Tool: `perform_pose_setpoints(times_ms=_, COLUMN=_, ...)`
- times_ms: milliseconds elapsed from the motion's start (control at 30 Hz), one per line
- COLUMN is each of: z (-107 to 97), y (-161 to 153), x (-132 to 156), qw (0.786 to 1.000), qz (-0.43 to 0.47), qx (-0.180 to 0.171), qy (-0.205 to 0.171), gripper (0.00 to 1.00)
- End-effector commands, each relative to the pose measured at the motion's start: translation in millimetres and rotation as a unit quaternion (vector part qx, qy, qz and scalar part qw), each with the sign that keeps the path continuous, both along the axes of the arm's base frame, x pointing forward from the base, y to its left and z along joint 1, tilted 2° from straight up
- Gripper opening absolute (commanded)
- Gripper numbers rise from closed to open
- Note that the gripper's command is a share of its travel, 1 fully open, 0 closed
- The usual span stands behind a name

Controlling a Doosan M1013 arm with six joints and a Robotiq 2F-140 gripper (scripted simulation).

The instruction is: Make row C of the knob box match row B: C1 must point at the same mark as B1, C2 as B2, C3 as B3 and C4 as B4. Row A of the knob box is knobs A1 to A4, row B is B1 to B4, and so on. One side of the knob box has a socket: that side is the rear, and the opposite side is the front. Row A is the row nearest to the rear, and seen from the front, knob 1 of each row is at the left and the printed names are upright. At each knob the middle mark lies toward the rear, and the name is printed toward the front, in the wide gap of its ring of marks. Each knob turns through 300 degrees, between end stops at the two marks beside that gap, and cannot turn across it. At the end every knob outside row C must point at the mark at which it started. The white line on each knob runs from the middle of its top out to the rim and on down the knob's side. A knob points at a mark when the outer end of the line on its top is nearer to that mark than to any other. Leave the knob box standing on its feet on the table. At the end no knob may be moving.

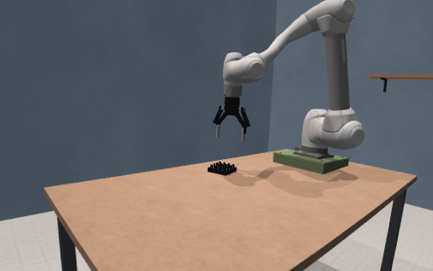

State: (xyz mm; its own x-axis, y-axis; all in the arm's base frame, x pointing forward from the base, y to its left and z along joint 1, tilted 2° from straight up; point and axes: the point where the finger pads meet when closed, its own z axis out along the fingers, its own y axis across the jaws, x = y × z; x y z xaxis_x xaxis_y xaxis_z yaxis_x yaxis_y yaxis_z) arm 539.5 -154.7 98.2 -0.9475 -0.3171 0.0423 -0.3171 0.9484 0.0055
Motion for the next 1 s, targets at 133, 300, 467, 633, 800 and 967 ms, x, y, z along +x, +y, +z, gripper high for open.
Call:
perform_pose_setpoints(times_ms=133, z=23.5, y=0.2, x=1.0, qw=1.000, qz=0.000, qx=0.000, qy=0.000, gripper=1.00)
perform_pose_setpoints(times_ms=300, z=25.6, y=0.2, x=1.1, qw=1.000, qz=0.000, qx=0.000, qy=0.000, gripper=1.00)
perform_pose_setpoints(times_ms=467, z=25.6, y=0.2, x=1.1, qw=1.000, qz=0.000, qx=0.000, qy=0.000, gripper=1.00)
perform_pose_setpoints(times_ms=633, z=25.6, y=0.2, x=1.1, qw=1.000, qz=0.000, qx=0.000, qy=0.000, gripper=1.00)
perform_pose_setpoints(times_ms=800, z=25.6, y=0.2, x=1.1, qw=1.000, qz=0.000, qx=0.000, qy=0.000, gripper=1.00)
perform_pose_setpoints(times_ms=967, z=25.6, y=0.2, x=1.1, qw=1.000, qz=0.000, qx=0.000, qy=0.000, gripper=1.00)
